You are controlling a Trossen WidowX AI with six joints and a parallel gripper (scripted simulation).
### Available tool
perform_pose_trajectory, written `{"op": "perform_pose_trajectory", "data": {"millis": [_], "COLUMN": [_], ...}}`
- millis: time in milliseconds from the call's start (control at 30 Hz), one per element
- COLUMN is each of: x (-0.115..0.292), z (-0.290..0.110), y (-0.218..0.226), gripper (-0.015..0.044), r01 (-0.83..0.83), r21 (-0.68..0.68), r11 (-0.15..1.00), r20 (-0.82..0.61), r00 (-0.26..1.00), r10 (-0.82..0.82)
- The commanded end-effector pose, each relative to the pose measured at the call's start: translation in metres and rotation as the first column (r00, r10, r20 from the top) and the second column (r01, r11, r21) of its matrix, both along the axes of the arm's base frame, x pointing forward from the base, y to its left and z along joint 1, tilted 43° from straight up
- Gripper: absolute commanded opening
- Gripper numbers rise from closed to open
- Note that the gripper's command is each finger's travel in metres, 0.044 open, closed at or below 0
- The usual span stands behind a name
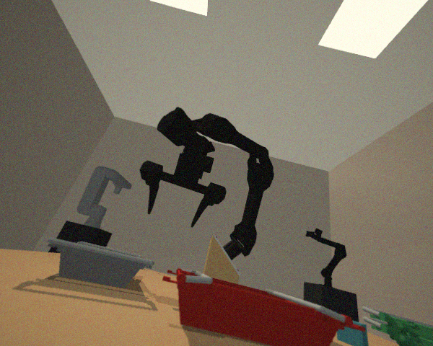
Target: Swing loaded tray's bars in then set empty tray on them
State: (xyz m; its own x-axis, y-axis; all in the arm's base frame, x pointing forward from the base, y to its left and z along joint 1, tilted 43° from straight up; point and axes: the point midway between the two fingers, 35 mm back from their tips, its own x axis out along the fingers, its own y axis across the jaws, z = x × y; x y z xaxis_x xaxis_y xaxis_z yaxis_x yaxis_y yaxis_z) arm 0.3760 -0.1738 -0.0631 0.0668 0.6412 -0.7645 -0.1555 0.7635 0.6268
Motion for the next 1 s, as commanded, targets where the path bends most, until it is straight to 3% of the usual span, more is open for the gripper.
{"op": "perform_pose_trajectory", "data": {"millis": [0,333,633,967], "x": [-0.055,-0.203,-0.209,-0.205], "z": [-0.035,-0.097,-0.104,-0.148], "y": [-0.027,-0.025,-0.019,0.019], "gripper": [0.0440,0.0440,0.0440,0.0440], "r01": [-0.029,-0.138,-0.143,-0.143], "r21": [-0.013,0.002,0.004,0.005], "r11": [0.999,0.990,0.990,0.990], "r20": [0.016,0.090,0.095,0.097], "r00": [0.999,0.986,0.985,0.985], "r10": [0.030,0.137,0.142,0.142]}}
